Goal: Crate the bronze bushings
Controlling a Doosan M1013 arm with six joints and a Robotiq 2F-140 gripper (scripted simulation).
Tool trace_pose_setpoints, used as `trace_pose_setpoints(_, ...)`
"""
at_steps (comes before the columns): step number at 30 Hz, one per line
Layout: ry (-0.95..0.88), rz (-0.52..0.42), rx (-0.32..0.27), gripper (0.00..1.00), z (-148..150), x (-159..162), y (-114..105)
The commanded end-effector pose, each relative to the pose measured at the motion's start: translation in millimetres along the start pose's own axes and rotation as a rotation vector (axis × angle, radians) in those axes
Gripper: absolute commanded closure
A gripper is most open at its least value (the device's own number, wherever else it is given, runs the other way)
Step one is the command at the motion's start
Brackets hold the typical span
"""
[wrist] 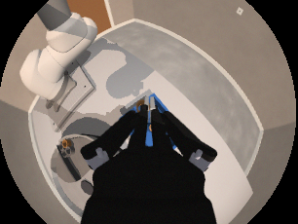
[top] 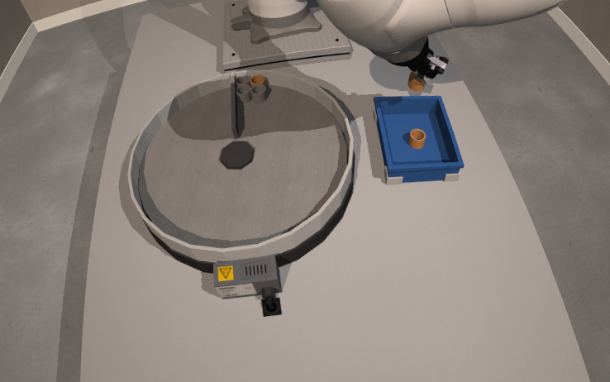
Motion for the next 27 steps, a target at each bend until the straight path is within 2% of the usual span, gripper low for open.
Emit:
trace_pose_setpoints(1,0.000,0.000,0.000,1.00,0.0,-0.1,-0.1)
trace_pose_setpoints(14,0.000,0.000,0.000,1.00,0.3,1.1,1.3)
trace_pose_setpoints(25,0.000,0.000,0.000,1.00,8.2,33.8,41.4)
trace_pose_setpoints(27,0.000,0.000,0.000,1.00,8.2,33.8,41.4)
Point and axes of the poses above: the point where the finger pads meet when closed, its own y axis out along the fingers, its own z axis across the jaws, x = y × z, the point moved 4 cm from there along -y, back along the fingers, and after that the axes turned 13 degrees about y, right-handed, at the moved point
